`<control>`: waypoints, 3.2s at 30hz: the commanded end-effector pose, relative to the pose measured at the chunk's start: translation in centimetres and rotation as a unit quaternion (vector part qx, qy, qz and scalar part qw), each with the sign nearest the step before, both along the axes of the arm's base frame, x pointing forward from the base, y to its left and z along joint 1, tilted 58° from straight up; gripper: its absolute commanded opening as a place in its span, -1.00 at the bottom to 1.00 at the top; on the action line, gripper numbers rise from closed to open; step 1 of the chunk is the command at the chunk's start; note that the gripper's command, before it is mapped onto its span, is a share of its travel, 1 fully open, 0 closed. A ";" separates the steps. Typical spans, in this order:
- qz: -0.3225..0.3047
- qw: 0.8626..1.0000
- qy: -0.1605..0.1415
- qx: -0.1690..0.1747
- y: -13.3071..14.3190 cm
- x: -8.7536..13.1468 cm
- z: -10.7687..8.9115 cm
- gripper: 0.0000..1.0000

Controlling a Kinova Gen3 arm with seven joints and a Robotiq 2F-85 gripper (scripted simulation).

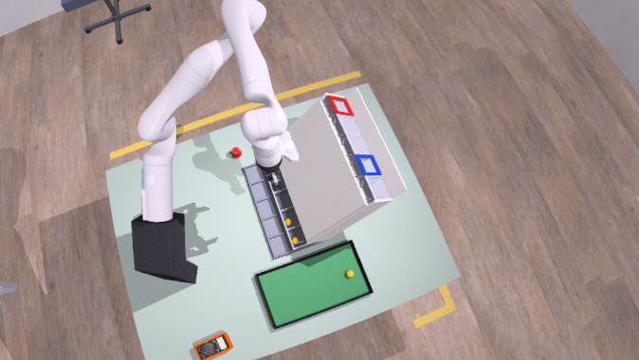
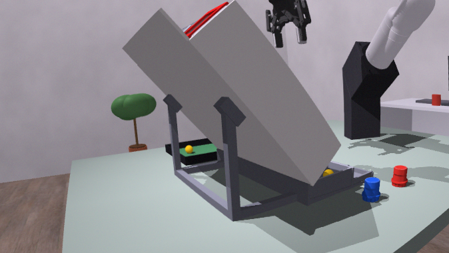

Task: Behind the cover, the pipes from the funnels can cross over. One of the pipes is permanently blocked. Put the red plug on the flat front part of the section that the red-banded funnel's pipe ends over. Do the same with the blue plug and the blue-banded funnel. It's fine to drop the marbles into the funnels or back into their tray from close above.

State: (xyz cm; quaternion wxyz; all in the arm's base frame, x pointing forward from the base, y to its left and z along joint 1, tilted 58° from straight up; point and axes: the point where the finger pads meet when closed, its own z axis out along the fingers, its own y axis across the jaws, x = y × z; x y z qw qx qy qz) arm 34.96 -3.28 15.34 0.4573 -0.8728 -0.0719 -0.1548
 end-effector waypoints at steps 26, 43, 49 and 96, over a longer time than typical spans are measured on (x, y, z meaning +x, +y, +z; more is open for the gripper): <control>0.001 1.000 0.000 0.000 0.6 -0.8 -1.3 1.00; 0.001 1.000 0.000 0.000 0.6 -0.8 -1.3 1.00; 0.001 1.000 0.000 0.000 0.6 -0.8 -1.3 1.00; 0.001 1.000 0.000 0.000 0.6 -0.8 -1.3 0.01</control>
